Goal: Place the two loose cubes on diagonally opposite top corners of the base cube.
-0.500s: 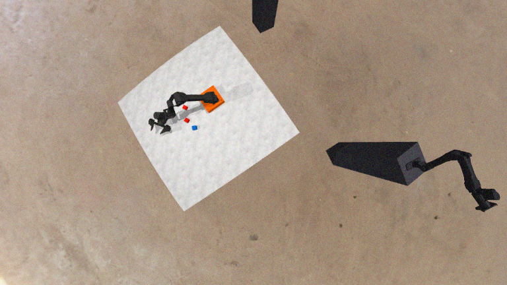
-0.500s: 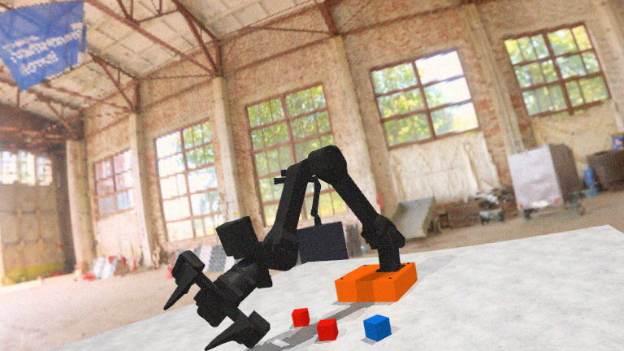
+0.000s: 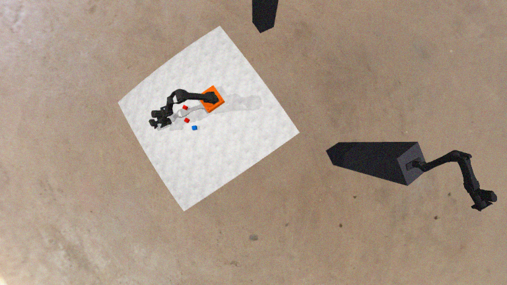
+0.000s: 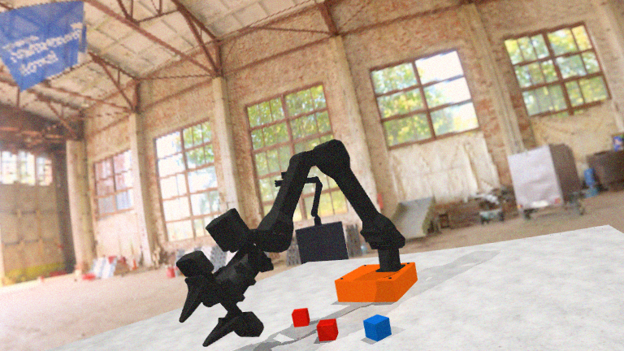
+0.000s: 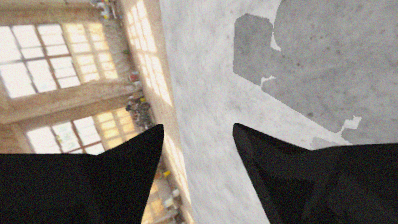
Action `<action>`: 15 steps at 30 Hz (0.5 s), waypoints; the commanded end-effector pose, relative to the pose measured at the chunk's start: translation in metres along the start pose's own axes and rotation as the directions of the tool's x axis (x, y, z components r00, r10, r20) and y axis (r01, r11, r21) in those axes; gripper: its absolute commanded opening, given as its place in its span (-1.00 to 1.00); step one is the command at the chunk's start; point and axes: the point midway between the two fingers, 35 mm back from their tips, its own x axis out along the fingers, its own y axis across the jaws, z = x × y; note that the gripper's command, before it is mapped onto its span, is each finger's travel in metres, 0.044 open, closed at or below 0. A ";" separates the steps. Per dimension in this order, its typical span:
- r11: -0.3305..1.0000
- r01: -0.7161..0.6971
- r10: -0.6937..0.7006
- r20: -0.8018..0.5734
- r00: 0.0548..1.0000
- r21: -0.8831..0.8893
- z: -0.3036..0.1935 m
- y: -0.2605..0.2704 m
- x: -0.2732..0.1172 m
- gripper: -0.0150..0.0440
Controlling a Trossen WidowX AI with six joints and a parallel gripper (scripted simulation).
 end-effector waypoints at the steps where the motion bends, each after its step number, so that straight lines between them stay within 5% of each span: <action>1: 0.983 0.074 -0.068 0.041 0.997 -0.165 0.009 -0.002 -0.011 0.41; 15: 0.620 0.362 -0.376 0.141 0.916 -0.696 0.029 -0.032 -0.066 0.41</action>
